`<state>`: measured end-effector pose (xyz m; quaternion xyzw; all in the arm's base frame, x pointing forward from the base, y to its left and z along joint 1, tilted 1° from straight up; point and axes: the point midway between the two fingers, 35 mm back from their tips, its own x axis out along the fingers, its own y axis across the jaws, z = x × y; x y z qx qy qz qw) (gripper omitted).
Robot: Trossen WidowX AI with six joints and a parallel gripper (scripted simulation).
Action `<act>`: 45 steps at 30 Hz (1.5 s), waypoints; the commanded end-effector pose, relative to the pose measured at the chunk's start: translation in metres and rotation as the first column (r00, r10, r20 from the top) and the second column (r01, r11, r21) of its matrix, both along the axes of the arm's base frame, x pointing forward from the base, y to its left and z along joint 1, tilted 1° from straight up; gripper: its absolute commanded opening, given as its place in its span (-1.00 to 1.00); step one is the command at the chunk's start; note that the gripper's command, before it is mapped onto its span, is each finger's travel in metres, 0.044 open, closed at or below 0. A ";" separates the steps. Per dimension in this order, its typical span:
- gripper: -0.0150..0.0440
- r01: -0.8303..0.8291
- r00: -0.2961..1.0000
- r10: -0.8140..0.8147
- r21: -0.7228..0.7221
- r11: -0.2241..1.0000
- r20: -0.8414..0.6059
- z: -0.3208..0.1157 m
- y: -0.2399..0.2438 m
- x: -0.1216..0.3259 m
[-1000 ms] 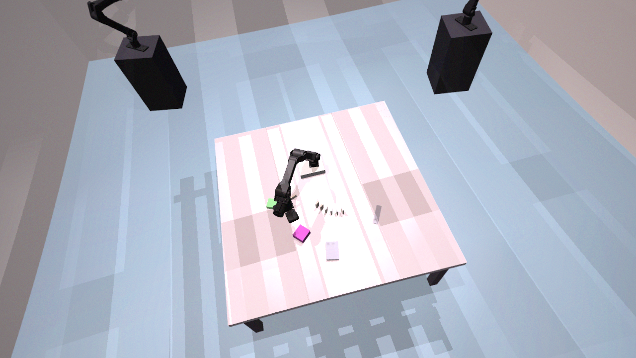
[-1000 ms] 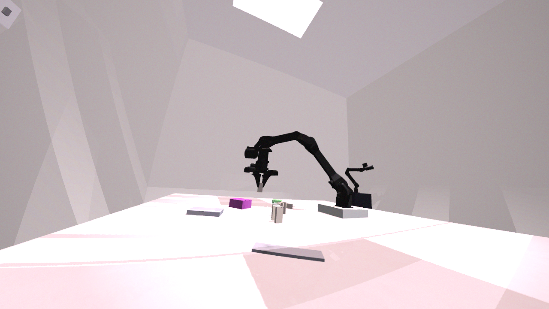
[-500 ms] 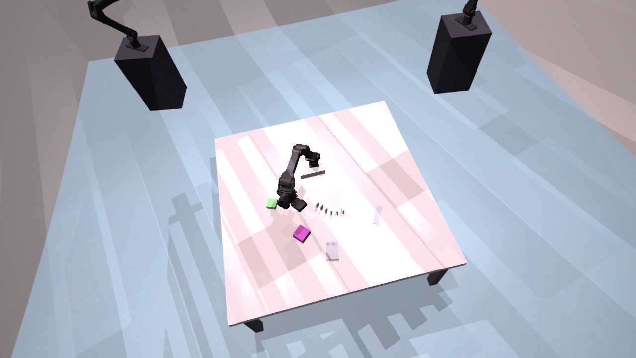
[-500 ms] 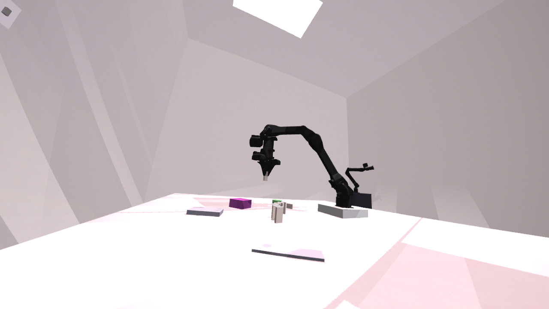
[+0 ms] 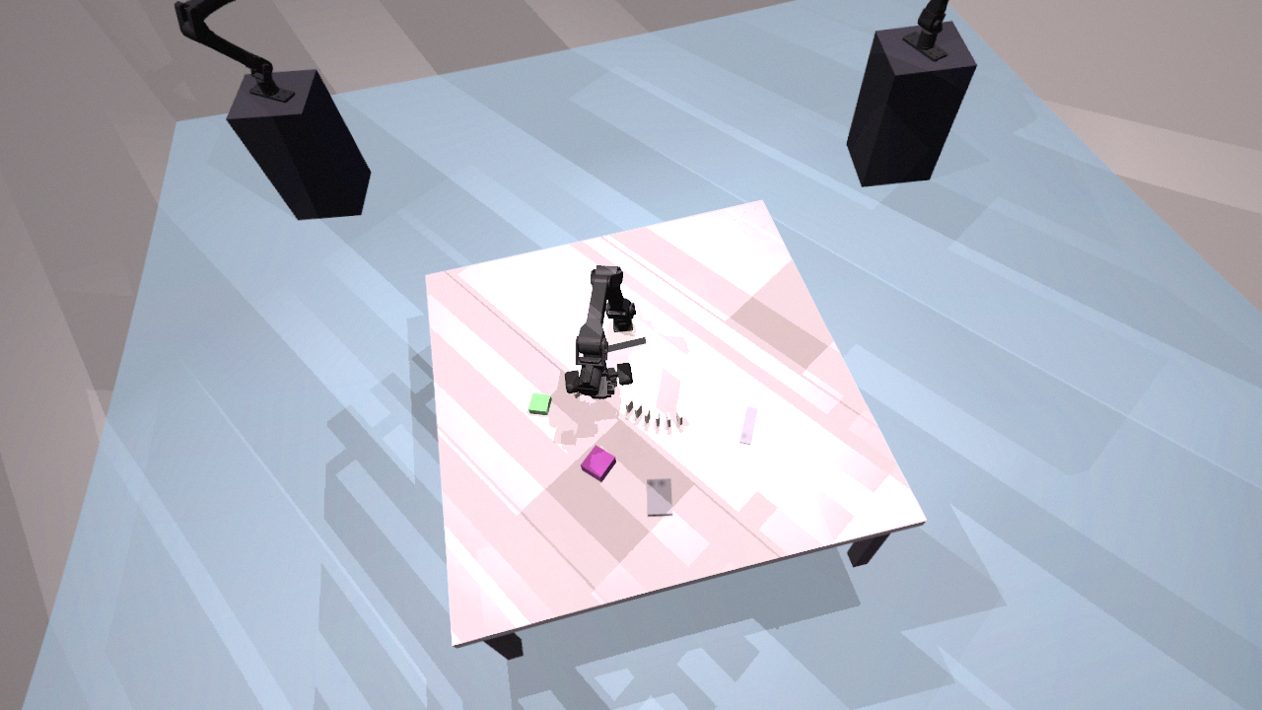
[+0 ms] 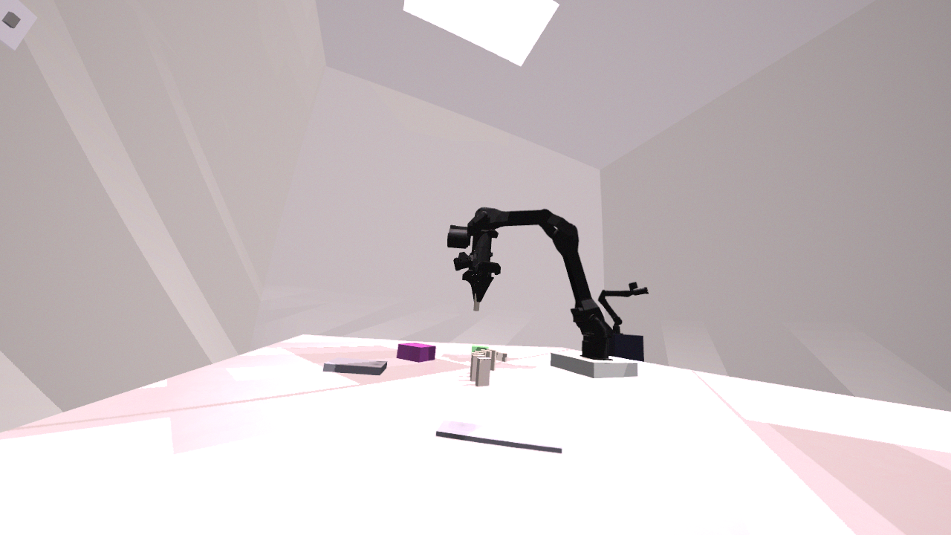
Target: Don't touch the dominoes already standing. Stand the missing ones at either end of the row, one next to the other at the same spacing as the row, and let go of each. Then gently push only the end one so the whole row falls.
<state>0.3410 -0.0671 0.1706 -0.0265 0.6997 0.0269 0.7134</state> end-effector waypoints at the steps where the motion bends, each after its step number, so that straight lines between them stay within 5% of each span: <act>1: -0.13 -0.739 0.673 0.739 -0.010 0.673 -0.007 -0.011 0.044 -0.050; 21: -0.13 -0.742 0.671 0.742 -0.010 0.670 -0.007 -0.015 0.044 -0.049; 45: -0.13 -0.742 0.671 0.742 -0.010 0.670 -0.007 -0.127 0.044 -0.045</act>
